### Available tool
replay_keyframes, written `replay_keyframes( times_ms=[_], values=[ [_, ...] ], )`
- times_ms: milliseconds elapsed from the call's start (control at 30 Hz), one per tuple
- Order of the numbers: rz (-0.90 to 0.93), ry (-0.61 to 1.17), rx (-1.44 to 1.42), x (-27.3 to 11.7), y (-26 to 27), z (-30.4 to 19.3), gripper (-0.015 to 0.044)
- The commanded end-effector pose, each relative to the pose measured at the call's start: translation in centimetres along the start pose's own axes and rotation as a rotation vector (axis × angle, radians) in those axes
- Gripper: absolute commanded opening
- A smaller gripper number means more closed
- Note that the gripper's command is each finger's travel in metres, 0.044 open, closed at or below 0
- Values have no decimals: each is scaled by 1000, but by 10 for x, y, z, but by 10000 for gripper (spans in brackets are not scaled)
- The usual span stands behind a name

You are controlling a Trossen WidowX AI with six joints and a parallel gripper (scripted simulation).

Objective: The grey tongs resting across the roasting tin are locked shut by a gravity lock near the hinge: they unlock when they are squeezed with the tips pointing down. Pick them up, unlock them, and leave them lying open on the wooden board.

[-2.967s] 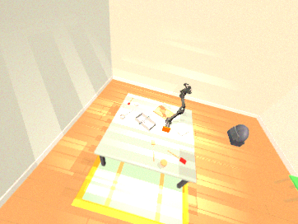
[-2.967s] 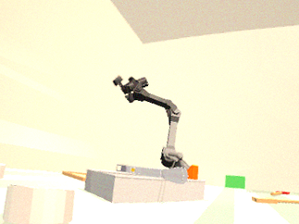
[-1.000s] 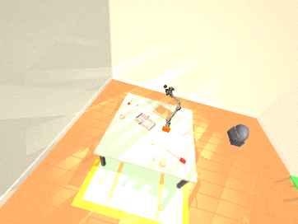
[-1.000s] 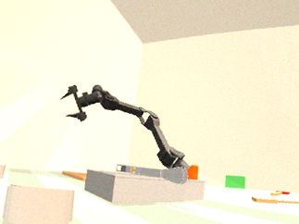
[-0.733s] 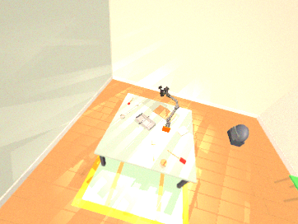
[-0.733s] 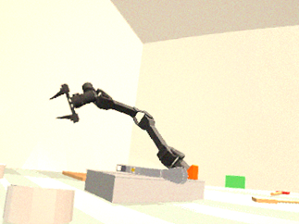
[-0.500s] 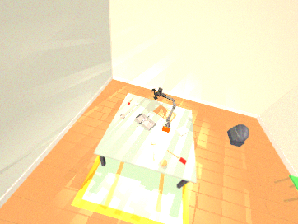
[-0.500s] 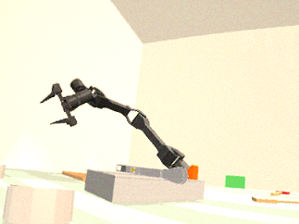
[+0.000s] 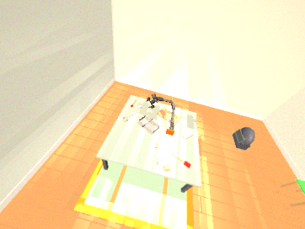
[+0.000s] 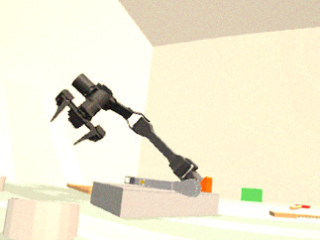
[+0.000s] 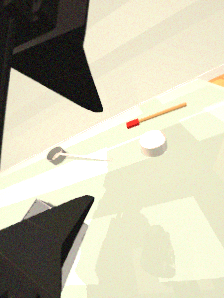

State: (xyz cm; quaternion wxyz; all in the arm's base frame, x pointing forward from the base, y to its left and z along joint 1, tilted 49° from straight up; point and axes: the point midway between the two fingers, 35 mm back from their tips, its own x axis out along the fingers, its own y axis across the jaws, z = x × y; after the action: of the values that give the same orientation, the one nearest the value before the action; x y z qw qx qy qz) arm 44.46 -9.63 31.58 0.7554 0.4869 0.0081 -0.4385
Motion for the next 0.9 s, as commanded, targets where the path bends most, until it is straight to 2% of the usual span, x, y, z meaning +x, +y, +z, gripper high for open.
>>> replay_keyframes(
  times_ms=[0,200,433,533,867],
  values=[
    [-144,51,25,14,-33,-59,440],
    [-392,29,51,19,-102,-143,440],
    [-598,-168,33,1,-191,-210,440],
    [-618,-227,23,-5,-208,-219,440],
    [-619,-228,23,-6,-208,-216,440]
  ],
)
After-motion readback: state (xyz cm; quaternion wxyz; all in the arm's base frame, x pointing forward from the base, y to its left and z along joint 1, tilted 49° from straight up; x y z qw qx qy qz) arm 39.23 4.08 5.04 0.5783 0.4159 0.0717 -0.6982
